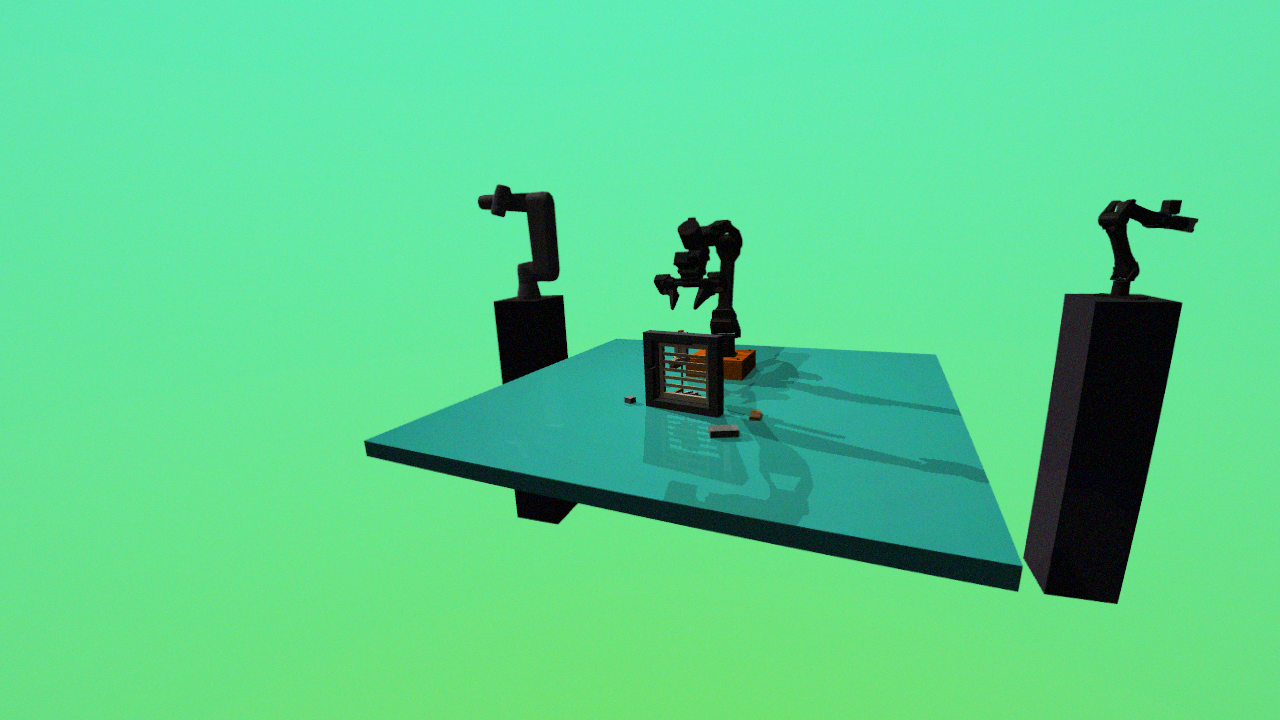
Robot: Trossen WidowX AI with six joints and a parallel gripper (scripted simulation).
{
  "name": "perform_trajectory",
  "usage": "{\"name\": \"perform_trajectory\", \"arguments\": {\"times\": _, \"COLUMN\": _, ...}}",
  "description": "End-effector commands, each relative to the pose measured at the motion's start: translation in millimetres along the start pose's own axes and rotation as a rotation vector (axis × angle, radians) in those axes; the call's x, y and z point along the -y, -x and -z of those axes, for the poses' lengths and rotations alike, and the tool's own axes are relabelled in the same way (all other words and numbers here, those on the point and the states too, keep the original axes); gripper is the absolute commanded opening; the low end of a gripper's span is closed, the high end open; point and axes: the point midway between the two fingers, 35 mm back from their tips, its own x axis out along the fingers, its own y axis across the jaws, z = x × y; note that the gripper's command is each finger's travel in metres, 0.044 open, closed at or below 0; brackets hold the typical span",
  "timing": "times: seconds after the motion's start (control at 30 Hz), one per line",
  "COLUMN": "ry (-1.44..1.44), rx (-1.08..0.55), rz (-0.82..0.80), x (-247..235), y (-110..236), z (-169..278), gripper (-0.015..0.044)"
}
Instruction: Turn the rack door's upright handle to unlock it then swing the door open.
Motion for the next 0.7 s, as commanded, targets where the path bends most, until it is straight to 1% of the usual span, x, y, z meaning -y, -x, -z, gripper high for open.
{"name": "perform_trajectory", "arguments": {"times": 0.0, "ry": -0.016, "rx": -0.116, "rz": 0.020, "x": 7, "y": -5, "z": 8, "gripper": 0.0288}}
{"name": "perform_trajectory", "arguments": {"times": 0.33, "ry": -0.043, "rx": -0.368, "rz": 0.049, "x": 18, "y": -8, "z": 27, "gripper": 0.0288}}
{"name": "perform_trajectory", "arguments": {"times": 0.67, "ry": -0.073, "rx": -0.620, "rz": 0.072, "x": 29, "y": -3, "z": 45, "gripper": 0.0288}}
